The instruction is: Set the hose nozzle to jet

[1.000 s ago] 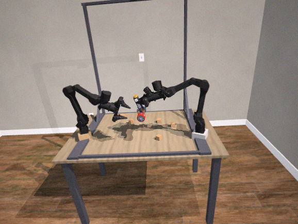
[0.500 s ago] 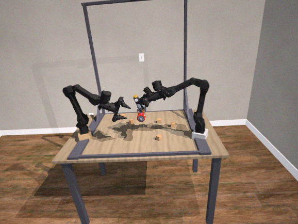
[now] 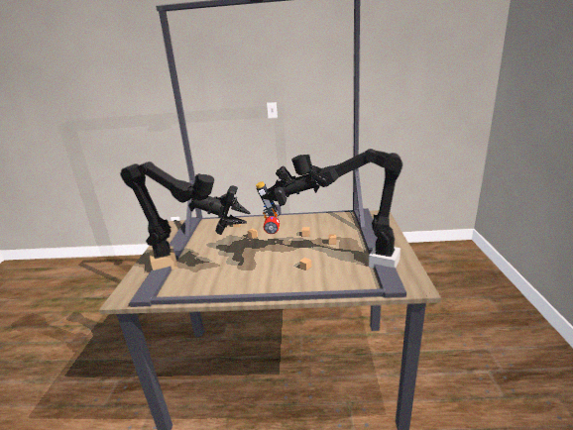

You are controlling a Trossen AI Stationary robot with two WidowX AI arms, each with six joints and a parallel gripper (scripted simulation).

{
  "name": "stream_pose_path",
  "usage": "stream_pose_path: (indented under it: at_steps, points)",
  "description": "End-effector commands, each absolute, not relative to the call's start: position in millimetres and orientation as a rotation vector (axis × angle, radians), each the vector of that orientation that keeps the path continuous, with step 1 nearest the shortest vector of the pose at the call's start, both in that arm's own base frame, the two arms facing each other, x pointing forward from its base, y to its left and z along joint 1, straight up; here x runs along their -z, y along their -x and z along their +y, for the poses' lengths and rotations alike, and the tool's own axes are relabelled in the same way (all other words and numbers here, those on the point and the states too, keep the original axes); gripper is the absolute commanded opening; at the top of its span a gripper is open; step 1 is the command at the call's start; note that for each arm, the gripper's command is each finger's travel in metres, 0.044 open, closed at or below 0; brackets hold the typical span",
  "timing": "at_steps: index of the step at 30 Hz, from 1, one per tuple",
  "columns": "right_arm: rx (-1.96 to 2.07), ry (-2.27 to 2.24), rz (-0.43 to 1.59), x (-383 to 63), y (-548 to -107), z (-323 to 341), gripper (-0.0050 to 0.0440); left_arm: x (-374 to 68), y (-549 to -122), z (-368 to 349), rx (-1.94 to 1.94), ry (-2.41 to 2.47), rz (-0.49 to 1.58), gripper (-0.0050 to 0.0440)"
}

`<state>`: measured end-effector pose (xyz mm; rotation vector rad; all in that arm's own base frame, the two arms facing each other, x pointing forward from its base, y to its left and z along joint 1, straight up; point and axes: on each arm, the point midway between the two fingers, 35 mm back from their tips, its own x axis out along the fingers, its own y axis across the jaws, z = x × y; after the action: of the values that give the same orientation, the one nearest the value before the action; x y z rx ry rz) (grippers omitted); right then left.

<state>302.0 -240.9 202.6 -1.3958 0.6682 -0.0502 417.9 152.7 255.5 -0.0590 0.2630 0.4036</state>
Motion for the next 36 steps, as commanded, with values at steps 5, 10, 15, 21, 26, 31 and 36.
stream_pose_path:
  at_steps: [5,10,15,21,26,31,36]
  points:
    - [0.064,1.413,0.651,-212,-303,-241,0.0173,-275,-417,152,-0.402,0.045,0.214,0.0170]
    - [0.099,1.341,0.633,-205,-307,-241,0.0173,-275,-417,152,-0.402,0.045,0.214,0.0170]
    - [0.196,1.173,0.577,-193,-315,-240,0.0173,-275,-417,152,-0.402,0.045,0.214,0.0170]
    - [0.256,1.062,0.530,-188,-319,-239,0.0173,-275,-417,152,-0.402,0.045,0.214,0.0170]
    - [0.321,0.922,0.464,-181,-324,-236,0.0173,-275,-417,152,-0.402,0.045,0.214,0.0170]
    - [0.375,0.777,0.394,-174,-327,-232,0.0173,-275,-417,152,-0.402,0.045,0.214,0.0170]
    - [0.403,0.689,0.348,-171,-328,-229,0.0173,-275,-417,152,-0.402,0.045,0.214,0.0170]
